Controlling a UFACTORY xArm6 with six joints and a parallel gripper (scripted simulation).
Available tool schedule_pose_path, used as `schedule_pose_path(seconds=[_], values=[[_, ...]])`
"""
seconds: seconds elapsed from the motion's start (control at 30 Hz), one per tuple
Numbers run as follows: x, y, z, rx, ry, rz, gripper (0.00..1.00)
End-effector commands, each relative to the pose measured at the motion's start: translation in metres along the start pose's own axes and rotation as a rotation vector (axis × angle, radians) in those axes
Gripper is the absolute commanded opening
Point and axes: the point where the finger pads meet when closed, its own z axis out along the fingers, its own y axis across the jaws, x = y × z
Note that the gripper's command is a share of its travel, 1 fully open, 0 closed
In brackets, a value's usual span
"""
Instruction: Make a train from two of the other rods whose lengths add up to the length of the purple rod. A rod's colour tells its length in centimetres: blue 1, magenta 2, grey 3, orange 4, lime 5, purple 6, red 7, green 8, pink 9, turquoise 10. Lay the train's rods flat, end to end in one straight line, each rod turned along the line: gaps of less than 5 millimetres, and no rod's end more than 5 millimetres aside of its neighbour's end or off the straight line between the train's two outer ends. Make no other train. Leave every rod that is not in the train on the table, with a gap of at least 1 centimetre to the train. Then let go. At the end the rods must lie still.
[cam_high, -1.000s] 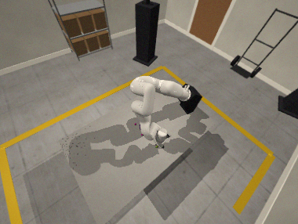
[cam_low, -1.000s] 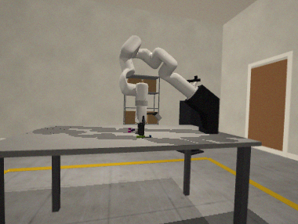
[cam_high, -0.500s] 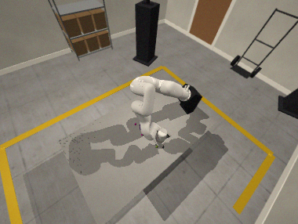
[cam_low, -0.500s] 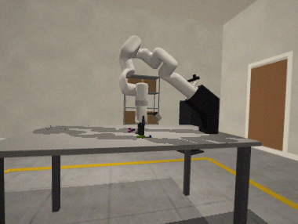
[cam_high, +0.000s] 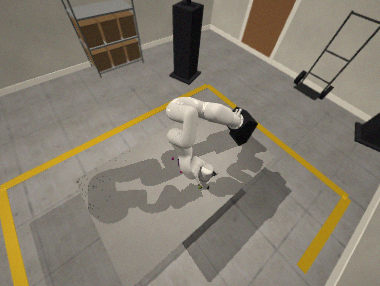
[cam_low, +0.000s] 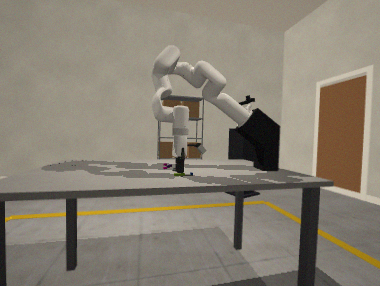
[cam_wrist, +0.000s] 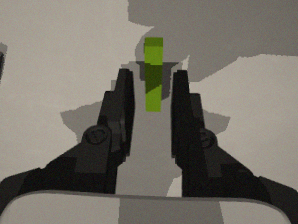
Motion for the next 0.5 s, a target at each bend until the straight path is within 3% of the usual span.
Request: schedule_pose_path(seconds=[0.0,0.47], values=[[-0.0007,0.0004,-0.0004,-0.001,-0.001,0.0,0.24],[-0.0007,0.0004,0.0065,-0.001,-0.001,0.0,0.24]])
